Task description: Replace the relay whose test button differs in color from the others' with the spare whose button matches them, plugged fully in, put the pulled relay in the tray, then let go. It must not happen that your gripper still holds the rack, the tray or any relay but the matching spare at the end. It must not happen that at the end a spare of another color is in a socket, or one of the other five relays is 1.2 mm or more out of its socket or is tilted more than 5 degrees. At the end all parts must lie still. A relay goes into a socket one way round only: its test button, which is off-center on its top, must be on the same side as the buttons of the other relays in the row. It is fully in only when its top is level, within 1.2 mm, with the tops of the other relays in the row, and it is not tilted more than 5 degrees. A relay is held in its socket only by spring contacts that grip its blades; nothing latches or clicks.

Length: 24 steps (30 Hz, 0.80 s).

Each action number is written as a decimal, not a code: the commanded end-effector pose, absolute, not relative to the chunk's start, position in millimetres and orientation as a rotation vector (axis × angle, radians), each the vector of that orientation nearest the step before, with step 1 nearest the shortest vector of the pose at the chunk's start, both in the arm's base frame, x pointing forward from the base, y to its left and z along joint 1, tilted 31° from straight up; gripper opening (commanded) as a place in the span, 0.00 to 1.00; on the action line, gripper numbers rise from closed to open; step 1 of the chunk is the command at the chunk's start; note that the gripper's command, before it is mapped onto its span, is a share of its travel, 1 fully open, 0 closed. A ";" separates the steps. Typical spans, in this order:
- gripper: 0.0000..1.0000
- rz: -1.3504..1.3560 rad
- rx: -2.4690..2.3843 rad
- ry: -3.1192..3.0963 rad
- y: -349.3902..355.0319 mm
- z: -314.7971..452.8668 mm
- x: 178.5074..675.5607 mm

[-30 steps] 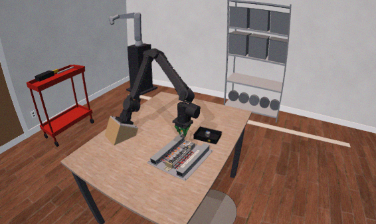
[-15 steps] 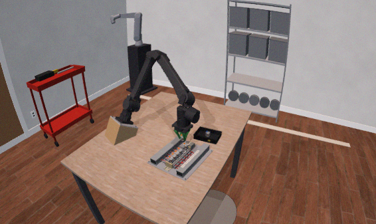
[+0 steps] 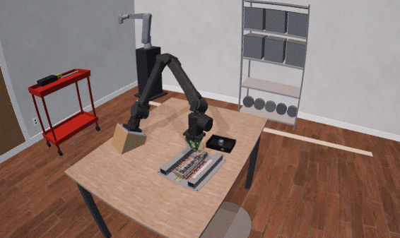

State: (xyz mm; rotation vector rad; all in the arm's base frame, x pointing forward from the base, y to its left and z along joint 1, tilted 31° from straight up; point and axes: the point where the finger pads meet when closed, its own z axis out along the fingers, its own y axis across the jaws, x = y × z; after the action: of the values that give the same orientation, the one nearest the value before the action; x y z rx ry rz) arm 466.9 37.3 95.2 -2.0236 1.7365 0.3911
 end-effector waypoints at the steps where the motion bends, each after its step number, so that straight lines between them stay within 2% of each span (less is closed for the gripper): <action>1: 0.00 0.387 -2.009 1.741 26.5 99.5 473.4; 24: 0.00 0.399 -2.012 1.745 28.4 96.4 469.5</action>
State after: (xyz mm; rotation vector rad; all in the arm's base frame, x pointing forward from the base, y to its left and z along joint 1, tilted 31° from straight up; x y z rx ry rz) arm 466.8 37.4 95.1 -2.0241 1.7359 0.3911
